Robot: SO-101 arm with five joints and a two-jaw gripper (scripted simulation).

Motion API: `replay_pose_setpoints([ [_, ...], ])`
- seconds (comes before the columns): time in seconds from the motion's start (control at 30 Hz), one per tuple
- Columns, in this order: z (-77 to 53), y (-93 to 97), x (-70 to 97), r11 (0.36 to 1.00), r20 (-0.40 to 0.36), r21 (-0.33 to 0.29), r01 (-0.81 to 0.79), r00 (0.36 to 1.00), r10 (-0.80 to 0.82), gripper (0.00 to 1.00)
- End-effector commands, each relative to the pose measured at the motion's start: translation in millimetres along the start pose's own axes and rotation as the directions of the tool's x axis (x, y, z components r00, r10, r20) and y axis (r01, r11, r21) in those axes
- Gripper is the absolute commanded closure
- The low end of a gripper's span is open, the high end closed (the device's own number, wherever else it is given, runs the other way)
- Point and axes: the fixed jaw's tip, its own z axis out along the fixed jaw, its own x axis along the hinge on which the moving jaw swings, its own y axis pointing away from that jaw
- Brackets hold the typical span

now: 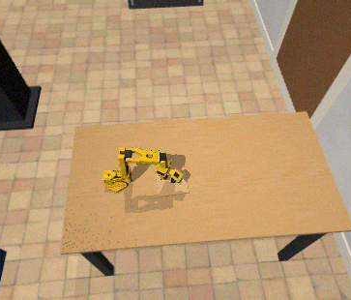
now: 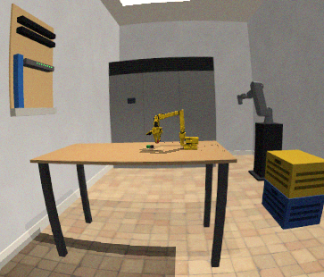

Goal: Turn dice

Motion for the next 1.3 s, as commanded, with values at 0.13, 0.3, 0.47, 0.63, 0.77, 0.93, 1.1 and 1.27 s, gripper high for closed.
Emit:
replay_pose_setpoints([
  [0.13,-3.1,0.1,-4.3,1.0,0.035,-0.019,0.002,0.999,-0.002,1.0],
  [0.3,0.3,0.1,-4.4,1.0,0.035,-0.019,0.002,0.999,-0.002,1.0],
  [0.47,1.0,0.2,-4.4,1.0,0.035,-0.019,0.002,0.999,-0.002,1.0],
  [0.63,1.8,0.2,-4.5,1.0,0.035,-0.019,0.002,0.999,-0.002,1.0],
  [0.77,4.4,0.2,-4.5,1.0,0.035,-0.019,0.002,0.999,-0.002,1.0],
  [0.93,6.9,0.2,-4.6,1.0,0.035,-0.019,0.002,0.999,-0.002,1.0],
  [1.1,7.0,0.2,-4.6,1.0,0.035,-0.019,0.002,0.999,-0.002,1.0],
  [1.27,8.9,0.3,-4.6,1.0,0.035,-0.019,0.002,0.999,-0.002,1.0],
])
